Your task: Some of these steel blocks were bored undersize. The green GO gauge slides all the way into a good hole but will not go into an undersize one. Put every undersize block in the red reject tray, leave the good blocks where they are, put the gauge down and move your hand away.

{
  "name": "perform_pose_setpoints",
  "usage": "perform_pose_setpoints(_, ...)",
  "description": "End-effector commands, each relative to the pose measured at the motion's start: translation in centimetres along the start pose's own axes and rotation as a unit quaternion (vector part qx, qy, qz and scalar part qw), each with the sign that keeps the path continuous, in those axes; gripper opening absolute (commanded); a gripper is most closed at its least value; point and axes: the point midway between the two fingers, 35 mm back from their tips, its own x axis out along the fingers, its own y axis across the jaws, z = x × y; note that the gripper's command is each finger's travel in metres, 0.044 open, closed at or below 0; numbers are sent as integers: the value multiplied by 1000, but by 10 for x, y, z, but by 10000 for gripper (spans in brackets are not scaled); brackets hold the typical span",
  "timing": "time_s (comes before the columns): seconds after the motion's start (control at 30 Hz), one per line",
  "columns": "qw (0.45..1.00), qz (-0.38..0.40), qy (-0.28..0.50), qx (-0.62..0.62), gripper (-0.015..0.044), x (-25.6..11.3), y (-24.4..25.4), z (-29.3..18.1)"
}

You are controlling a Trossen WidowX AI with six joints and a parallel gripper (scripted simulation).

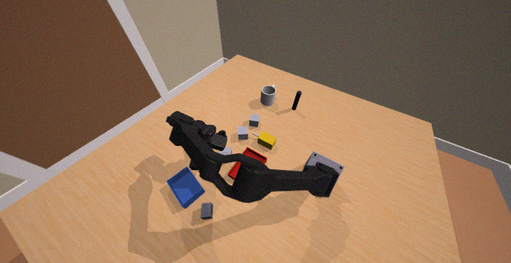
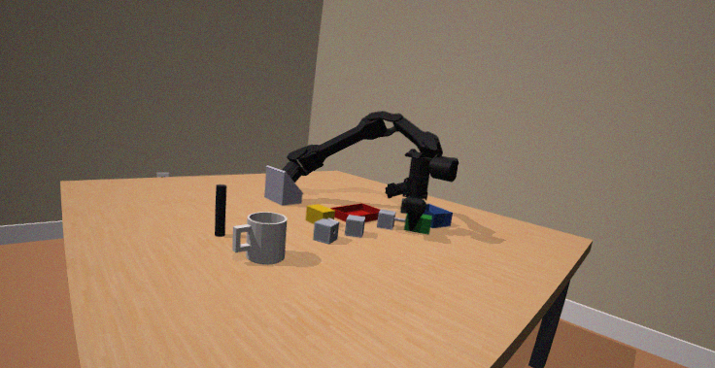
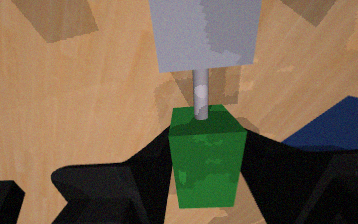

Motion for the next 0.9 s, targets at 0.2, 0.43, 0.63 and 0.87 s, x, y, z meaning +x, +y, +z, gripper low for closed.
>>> perform_pose_setpoints(0.2, 1000, 2, 4, -2, 0, -3, 1, 5)
perform_pose_setpoints(0.43, 1000, 2, 4, -2, 0, -3, 1, 9)
perform_pose_setpoints(0.63, 1000, 2, 4, -2, 0, -3, 1, 12)
perform_pose_setpoints(0.87, 1000, 2, 4, -2, 0, -3, 1, 16)
